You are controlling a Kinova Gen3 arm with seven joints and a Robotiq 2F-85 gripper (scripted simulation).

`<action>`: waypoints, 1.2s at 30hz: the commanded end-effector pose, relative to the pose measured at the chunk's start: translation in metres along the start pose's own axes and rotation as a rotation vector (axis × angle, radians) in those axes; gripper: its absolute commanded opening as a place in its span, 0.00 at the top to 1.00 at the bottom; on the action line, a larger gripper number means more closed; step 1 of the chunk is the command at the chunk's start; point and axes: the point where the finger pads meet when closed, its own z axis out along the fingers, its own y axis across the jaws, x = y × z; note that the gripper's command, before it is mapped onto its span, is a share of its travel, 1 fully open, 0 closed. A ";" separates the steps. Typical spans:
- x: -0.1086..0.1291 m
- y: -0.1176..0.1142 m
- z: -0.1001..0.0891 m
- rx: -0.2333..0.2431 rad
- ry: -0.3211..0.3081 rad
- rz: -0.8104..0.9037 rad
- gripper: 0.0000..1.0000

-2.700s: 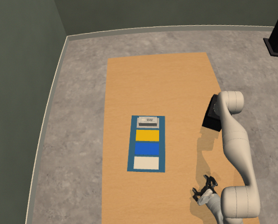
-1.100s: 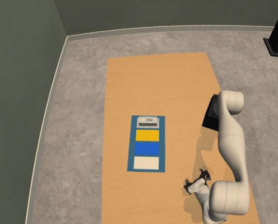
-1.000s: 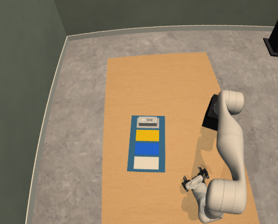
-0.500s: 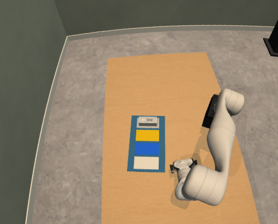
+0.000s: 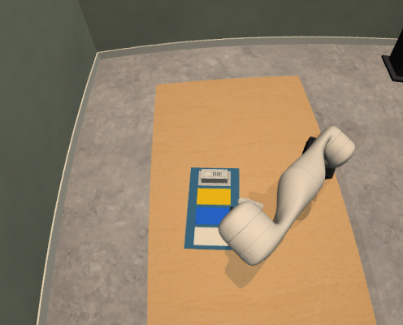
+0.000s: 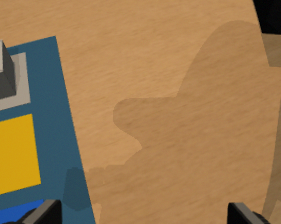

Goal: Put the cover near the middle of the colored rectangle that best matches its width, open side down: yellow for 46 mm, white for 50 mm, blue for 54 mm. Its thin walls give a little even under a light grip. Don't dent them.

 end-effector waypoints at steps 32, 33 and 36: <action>0.095 -0.164 0.090 -0.318 -0.420 0.950 0.00; 0.097 -0.168 0.092 -0.325 -0.429 0.973 0.00; 0.104 -0.178 0.098 -0.343 -0.454 1.036 0.00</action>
